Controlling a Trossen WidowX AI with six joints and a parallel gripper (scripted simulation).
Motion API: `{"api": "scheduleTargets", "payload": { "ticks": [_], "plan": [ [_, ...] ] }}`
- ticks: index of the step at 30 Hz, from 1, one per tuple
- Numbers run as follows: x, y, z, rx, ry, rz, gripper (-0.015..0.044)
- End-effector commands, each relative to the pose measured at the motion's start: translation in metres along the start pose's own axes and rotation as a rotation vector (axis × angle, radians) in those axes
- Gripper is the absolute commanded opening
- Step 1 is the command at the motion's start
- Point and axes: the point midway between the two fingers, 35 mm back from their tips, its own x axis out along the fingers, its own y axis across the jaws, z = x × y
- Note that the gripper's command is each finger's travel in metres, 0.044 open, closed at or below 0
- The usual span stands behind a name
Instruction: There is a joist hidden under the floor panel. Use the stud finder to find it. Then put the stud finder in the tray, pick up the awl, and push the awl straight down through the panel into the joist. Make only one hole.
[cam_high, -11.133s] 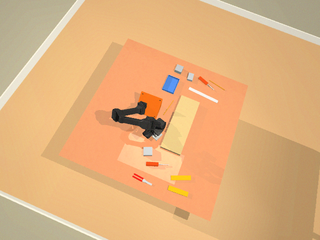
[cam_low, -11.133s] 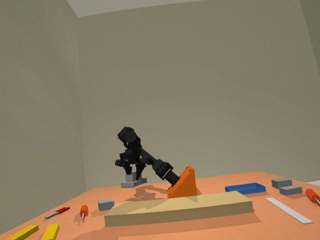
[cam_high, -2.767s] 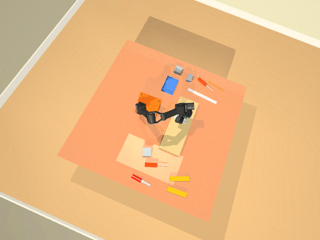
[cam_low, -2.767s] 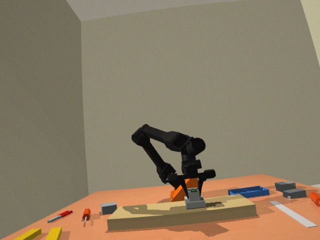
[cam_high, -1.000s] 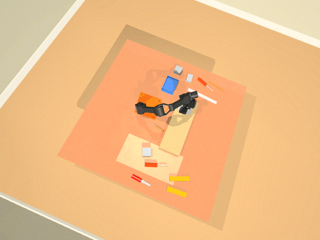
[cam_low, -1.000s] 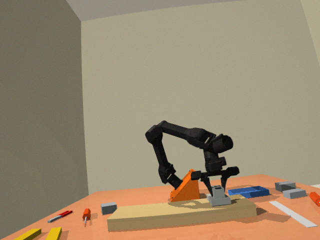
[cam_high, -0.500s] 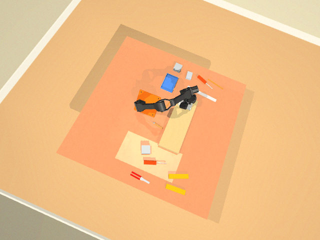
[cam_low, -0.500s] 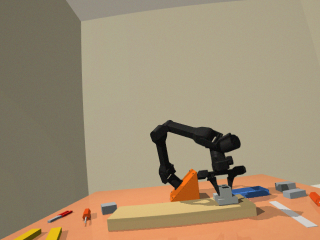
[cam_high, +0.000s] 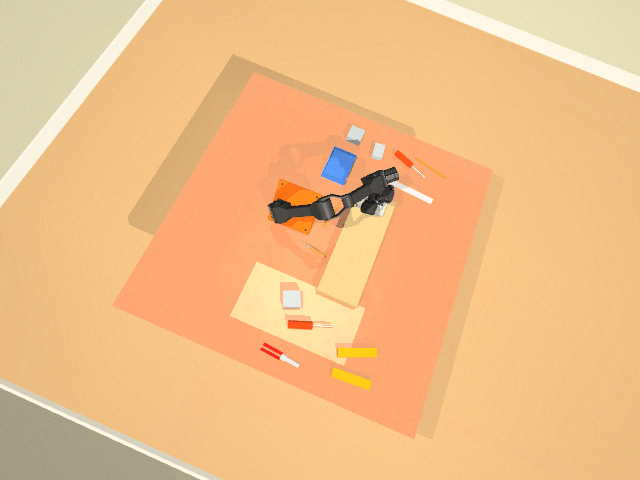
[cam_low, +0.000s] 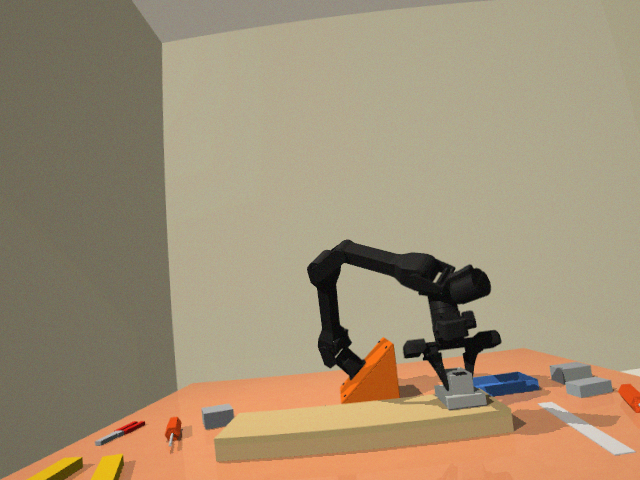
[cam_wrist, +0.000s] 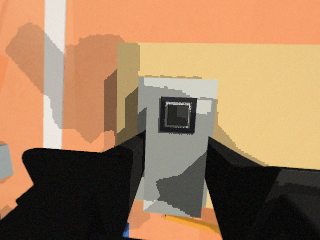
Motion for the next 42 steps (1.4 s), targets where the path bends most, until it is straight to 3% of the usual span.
{"api": "scheduleTargets", "payload": {
  "ticks": [1, 42],
  "plan": [
    [0.000, -0.001, 0.000, 0.000, 0.000, -0.001, 0.0000],
    [0.002, -0.062, 0.000, 0.000, 0.003, -0.002, 0.0000]
  ]
}}
